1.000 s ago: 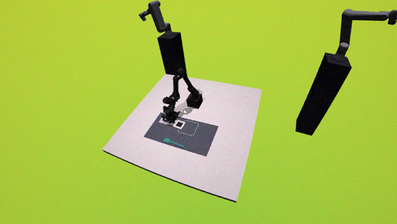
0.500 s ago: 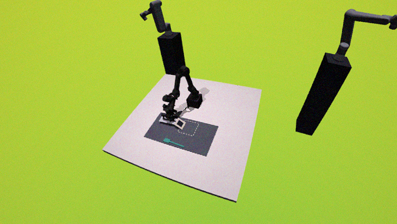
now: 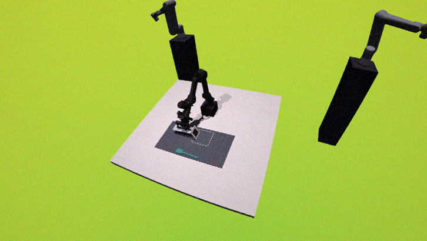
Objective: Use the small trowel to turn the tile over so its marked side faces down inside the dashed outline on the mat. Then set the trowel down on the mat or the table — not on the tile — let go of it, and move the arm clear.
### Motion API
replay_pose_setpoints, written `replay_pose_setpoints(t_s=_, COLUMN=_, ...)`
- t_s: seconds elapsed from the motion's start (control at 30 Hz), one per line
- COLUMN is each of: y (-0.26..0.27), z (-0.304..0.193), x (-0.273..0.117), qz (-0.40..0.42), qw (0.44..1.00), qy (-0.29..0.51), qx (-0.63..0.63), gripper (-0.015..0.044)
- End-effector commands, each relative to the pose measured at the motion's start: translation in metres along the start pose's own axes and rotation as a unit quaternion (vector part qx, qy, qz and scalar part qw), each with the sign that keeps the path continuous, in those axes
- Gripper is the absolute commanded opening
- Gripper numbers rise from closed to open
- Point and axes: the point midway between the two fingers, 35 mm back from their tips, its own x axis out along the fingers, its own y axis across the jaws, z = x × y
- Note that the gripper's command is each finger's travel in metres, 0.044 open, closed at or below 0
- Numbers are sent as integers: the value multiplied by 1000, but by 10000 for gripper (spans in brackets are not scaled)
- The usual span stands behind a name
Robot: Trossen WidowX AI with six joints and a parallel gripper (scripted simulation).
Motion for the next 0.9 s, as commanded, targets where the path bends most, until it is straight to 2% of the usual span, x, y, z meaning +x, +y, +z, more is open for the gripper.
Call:
replay_pose_setpoints(t_s=0.0, y=4, z=-9, x=-3, qz=5, qw=1000, qy=-1, qx=0, gripper=0)
replay_pose_setpoints(t_s=0.47, y=1, z=-38, x=0, qz=5, qw=1000, qy=0, qx=2, gripper=0)
replay_pose_setpoints(t_s=0.87, y=13, z=-10, x=-7, qz=3, qw=1000, qy=0, qx=0, gripper=0)
